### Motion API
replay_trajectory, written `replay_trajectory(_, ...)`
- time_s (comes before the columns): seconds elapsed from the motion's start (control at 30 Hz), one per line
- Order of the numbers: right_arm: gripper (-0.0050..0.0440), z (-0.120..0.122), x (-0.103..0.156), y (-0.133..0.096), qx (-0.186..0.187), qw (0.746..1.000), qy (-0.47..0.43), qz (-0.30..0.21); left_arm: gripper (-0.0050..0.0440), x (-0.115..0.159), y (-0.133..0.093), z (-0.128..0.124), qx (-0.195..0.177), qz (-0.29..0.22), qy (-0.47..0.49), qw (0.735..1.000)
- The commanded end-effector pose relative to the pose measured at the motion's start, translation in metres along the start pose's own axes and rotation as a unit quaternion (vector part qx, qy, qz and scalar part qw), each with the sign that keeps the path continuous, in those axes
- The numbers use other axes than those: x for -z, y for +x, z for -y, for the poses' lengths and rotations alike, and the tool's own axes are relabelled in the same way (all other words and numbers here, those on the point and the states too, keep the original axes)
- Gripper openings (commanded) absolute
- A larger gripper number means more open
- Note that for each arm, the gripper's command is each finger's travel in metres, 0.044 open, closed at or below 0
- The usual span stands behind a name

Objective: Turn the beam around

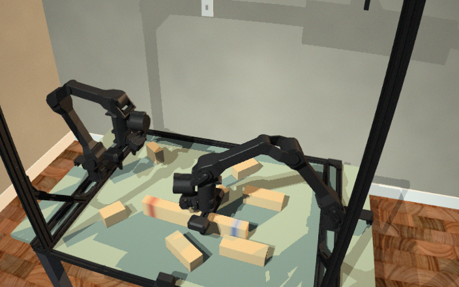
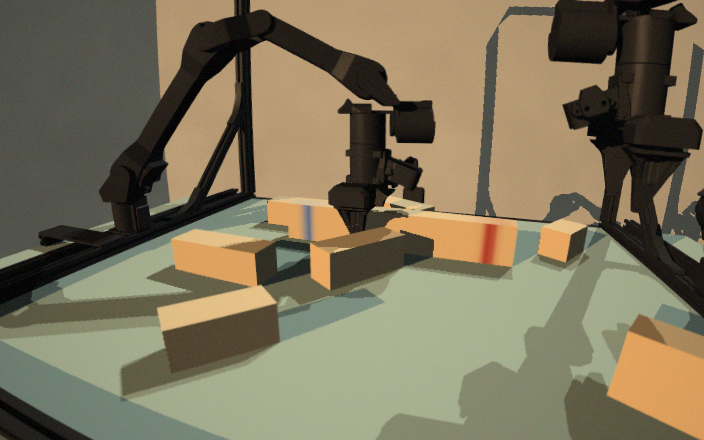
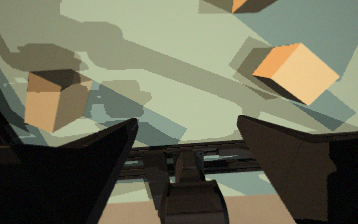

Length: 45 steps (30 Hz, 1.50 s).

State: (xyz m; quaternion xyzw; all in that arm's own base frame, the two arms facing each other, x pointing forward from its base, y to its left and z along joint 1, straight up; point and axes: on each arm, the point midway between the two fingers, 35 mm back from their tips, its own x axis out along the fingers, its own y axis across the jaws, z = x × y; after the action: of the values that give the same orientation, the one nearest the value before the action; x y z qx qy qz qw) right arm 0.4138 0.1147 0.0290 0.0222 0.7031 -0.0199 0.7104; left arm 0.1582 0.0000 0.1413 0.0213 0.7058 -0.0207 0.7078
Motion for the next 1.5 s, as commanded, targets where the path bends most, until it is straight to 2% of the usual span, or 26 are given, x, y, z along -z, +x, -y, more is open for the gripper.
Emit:
replay_trajectory(0.0, 0.0410, 0.000, 0.002, 0.007, 0.002, 1.000, 0.001, -0.005, 0.0440, 0.001, 0.000, 0.000, 0.000, -0.001, 0.001, 1.000)
replay_trajectory(0.13, 0.0410, 0.000, 0.002, 0.007, 0.002, 1.000, 0.001, -0.005, 0.0440, 0.001, 0.000, 0.000, 0.000, -0.001, 0.001, 1.000)
replay_trajectory(0.37, 0.0242, 0.000, 0.002, 0.007, 0.002, 1.000, 0.001, -0.005, 0.0440, 0.001, 0.000, 0.000, 0.000, -0.001, 0.001, 1.000)
replay_trajectory(0.43, 0.0242, 0.000, 0.002, 0.007, 0.002, 1.000, 0.001, -0.005, 0.0440, 0.001, 0.000, 0.000, 0.000, -0.001, 0.001, 1.000)
replay_trajectory(0.87, 0.0155, 0.000, 0.002, 0.007, 0.002, 1.000, 0.001, -0.005, 0.0440, 0.001, 0.000, 0.000, 0.000, -0.001, 0.001, 1.000)
replay_trajectory(0.93, 0.0107, 0.000, 0.002, 0.006, 0.002, 1.000, 0.001, -0.005, 0.0440, 0.001, 0.000, 0.000, 0.000, -0.001, 0.001, 1.000)
replay_trajectory(1.0, 0.0107, 0.000, 0.002, 0.006, 0.002, 1.000, 0.001, -0.005, 0.0440, 0.001, 0.000, 0.000, 0.000, -0.001, 0.001, 1.000)
replay_trajectory(1.13, 0.0011, 0.000, 0.002, 0.000, 0.002, 1.000, 0.001, -0.005, 0.0440, 0.001, 0.000, 0.000, 0.000, -0.001, 0.001, 1.000)
replay_trajectory(1.17, 0.0000, 0.000, 0.002, -0.003, 0.002, 1.000, 0.001, -0.005, 0.0440, 0.001, 0.000, 0.000, 0.000, -0.001, 0.001, 1.000)
replay_trajectory(1.47, 0.0000, 0.001, 0.005, -0.020, 0.002, 1.000, 0.001, -0.005, 0.0440, 0.001, 0.000, 0.000, 0.000, -0.001, 0.001, 1.000)
